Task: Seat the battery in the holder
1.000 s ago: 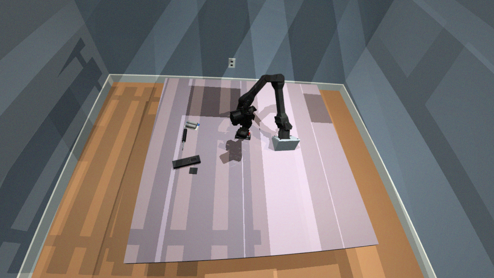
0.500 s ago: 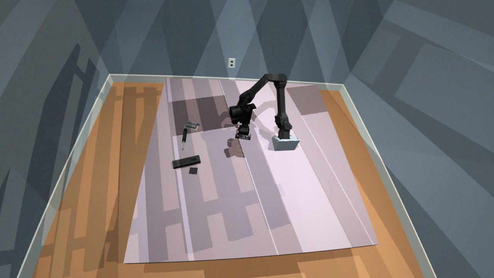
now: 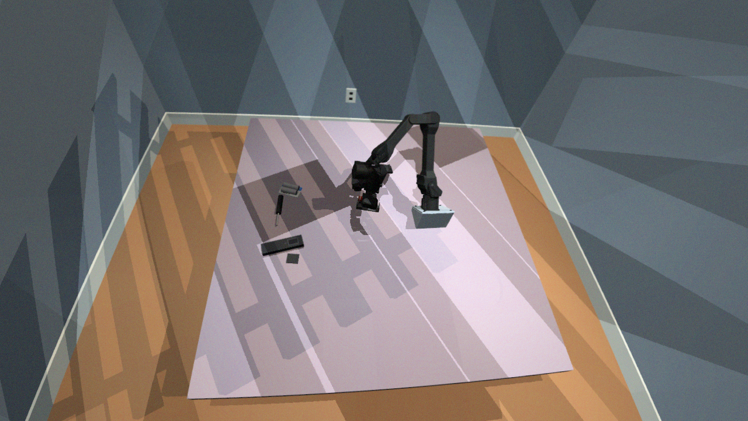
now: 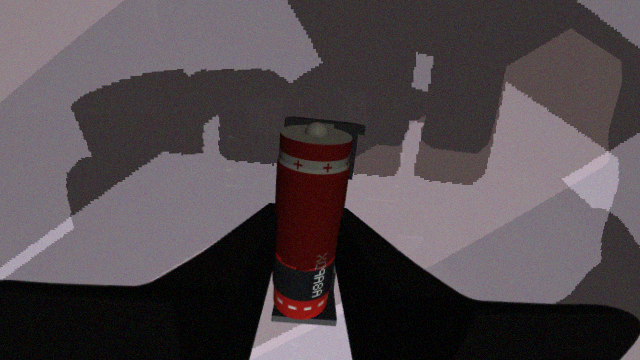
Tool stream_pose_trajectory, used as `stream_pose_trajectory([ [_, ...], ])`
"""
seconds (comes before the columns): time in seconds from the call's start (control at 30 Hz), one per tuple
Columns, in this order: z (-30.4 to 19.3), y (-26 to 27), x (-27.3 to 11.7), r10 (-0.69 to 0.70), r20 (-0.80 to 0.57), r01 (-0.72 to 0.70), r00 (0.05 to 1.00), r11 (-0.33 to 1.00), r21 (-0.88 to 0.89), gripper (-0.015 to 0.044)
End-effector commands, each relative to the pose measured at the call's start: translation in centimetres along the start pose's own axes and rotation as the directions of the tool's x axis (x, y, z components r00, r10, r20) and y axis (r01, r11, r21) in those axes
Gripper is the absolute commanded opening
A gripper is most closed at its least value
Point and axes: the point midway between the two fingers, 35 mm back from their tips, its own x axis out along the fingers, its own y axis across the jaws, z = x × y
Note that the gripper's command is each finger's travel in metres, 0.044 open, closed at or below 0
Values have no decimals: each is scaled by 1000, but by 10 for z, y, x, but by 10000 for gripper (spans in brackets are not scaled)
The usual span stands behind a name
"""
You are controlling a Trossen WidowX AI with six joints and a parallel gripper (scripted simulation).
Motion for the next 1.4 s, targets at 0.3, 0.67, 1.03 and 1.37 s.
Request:
stream_pose_trajectory([
  [0.3,-1,-3,9,3,87,-3,996,1000,-2,75],
  [0.67,-4,-2,14,13,148,-12,989,1000,-6,75],
  [1.03,-7,-2,18,18,209,-16,978,1000,-11,75],
  [1.37,-10,-3,21,18,265,-15,964,1000,-14,75],
])
